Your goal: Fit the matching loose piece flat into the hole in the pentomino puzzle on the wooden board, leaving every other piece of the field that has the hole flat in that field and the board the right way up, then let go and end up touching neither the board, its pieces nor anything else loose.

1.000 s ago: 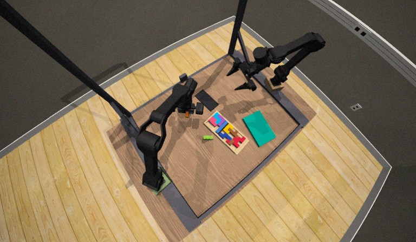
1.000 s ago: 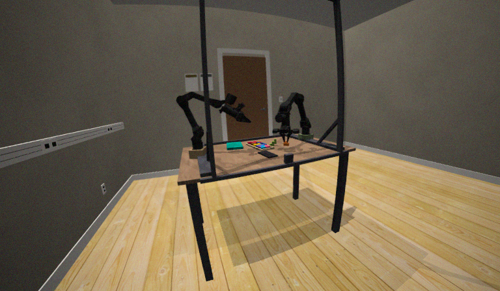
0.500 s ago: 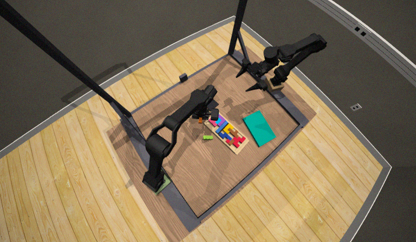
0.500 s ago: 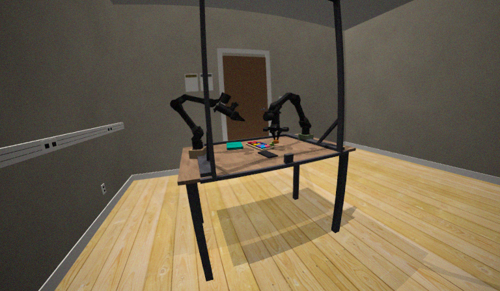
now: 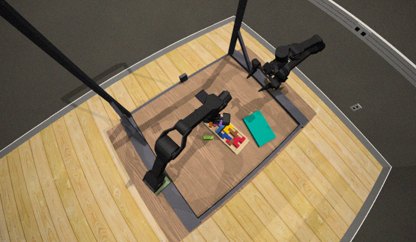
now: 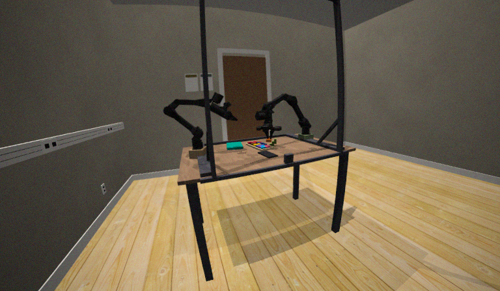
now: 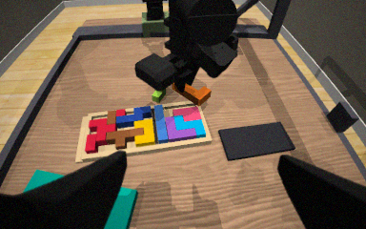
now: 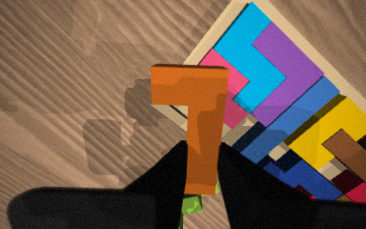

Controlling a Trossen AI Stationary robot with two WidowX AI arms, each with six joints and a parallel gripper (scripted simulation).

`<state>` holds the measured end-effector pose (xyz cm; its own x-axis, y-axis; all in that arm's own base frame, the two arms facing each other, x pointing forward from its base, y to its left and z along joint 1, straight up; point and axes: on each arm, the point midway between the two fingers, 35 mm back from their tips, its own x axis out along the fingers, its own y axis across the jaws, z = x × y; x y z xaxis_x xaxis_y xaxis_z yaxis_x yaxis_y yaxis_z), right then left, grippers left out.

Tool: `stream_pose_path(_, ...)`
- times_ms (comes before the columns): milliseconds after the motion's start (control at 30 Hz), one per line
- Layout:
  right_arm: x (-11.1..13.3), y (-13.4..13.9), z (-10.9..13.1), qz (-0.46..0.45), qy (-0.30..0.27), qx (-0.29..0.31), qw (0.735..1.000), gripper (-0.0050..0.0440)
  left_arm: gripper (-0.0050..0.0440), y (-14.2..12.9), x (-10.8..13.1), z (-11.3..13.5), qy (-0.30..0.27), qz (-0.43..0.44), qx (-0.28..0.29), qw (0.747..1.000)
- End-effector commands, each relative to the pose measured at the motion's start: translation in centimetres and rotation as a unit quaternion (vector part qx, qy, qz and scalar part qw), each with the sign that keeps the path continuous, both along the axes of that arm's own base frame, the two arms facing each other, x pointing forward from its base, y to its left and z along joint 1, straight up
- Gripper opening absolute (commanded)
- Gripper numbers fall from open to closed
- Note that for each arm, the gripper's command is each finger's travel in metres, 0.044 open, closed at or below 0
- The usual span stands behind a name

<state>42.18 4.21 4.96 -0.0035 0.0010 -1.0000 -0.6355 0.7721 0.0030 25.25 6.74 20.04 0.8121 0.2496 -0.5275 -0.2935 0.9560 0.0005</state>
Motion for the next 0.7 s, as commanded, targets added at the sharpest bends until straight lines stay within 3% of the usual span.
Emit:
stream_pose_path(0, 0.63, 0.00, 1.18, -0.054, -0.016, 0.003, 0.998, -0.0050, 0.0440, 0.11, -0.38, 0.29, -0.004, 0.003, 0.001, 1.000)
stream_pose_path(233, 0.67, 0.01, 1.27, -0.236, -0.017, 0.006, 0.972, -0.0050, 0.0440, 0.09, -0.35, 0.28, -0.004, 0.002, 0.001, 1.000)
stream_pose_path(300, 0.67, 0.01, 1.27, -0.236, -0.017, 0.006, 0.972, -0.0050, 0.0440, 0.09, -0.35, 0.28, -0.004, 0.002, 0.001, 1.000)
stream_pose_path(667, 0.42, 0.00, 1.22, -0.482, -0.013, 0.009, 0.876, -0.0050, 0.0440, 0.06, -0.21, 0.61, -0.007, 0.001, 0.001, 1.000)
